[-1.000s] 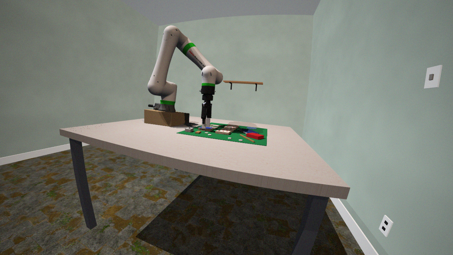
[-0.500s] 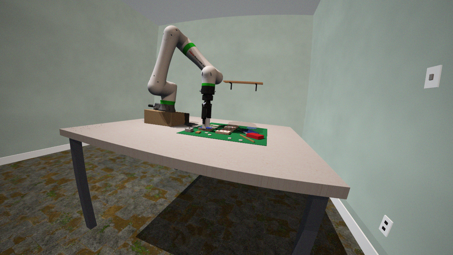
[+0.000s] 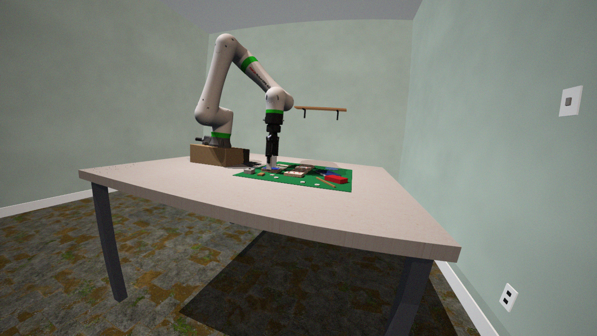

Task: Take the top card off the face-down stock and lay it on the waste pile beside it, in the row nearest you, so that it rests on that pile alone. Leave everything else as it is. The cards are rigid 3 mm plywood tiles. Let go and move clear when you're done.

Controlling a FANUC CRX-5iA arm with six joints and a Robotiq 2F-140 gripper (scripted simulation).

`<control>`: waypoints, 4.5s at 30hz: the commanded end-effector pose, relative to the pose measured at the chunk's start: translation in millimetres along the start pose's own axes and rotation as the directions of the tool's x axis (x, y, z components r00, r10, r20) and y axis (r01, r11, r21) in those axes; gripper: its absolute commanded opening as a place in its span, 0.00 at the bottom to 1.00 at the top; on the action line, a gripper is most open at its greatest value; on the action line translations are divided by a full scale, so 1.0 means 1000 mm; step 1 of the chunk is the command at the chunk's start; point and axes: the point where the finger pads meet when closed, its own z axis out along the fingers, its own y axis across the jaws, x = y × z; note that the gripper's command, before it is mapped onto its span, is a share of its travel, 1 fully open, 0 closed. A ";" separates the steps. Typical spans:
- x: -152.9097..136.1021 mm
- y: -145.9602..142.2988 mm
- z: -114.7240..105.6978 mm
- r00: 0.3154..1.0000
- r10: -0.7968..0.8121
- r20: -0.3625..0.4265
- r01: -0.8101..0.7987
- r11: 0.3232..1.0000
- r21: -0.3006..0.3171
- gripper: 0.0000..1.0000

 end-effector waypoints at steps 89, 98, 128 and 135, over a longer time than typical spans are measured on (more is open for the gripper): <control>0.001 -0.114 -0.040 1.000 0.016 0.000 -0.016 1.000 0.000 0.43; 0.001 -0.120 -0.040 1.000 0.017 0.000 -0.017 1.000 0.000 0.43; 0.001 -0.120 -0.026 1.000 0.017 0.000 -0.017 1.000 0.000 0.43; 0.001 -0.120 -0.013 1.000 0.017 0.000 -0.017 1.000 0.000 0.43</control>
